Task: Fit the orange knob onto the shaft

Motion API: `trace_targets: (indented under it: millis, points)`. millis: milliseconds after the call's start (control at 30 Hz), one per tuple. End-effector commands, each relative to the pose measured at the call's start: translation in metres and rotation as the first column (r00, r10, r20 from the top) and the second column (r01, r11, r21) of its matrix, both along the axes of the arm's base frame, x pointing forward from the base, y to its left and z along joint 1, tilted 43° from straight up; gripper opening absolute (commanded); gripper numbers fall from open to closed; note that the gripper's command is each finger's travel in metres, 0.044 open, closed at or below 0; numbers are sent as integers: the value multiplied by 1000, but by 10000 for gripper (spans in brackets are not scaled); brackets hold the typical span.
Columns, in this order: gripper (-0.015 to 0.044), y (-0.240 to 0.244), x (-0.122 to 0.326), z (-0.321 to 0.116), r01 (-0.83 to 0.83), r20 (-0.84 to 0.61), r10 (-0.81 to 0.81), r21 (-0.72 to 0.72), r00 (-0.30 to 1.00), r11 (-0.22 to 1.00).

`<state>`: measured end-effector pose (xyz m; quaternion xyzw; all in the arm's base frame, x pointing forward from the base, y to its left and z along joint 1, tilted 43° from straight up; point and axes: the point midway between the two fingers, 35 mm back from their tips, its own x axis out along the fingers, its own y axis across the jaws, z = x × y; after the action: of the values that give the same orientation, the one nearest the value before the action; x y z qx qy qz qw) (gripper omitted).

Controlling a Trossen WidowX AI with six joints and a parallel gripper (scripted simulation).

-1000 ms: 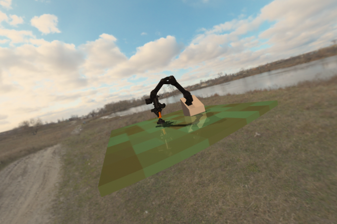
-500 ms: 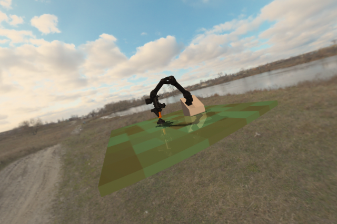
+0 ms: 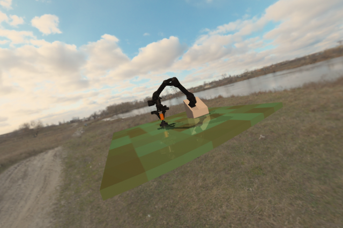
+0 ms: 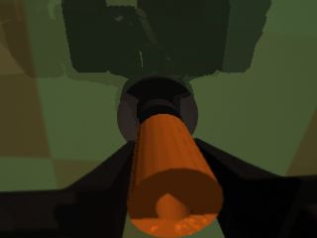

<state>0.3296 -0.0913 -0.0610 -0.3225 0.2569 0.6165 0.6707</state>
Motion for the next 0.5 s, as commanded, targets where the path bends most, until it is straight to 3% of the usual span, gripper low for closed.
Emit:
trace_targets:
  millis: [0, 200, 467]
  points:
    - [0, -3, 1, 0, 244, -208, -237, 7, 949, 970]
    - [0, -3, 0, 0, 524, -462, -488, -56, 741, 850]
    - [0, -2, -3, 0, 772, -692, -667, -254, 277, 583]
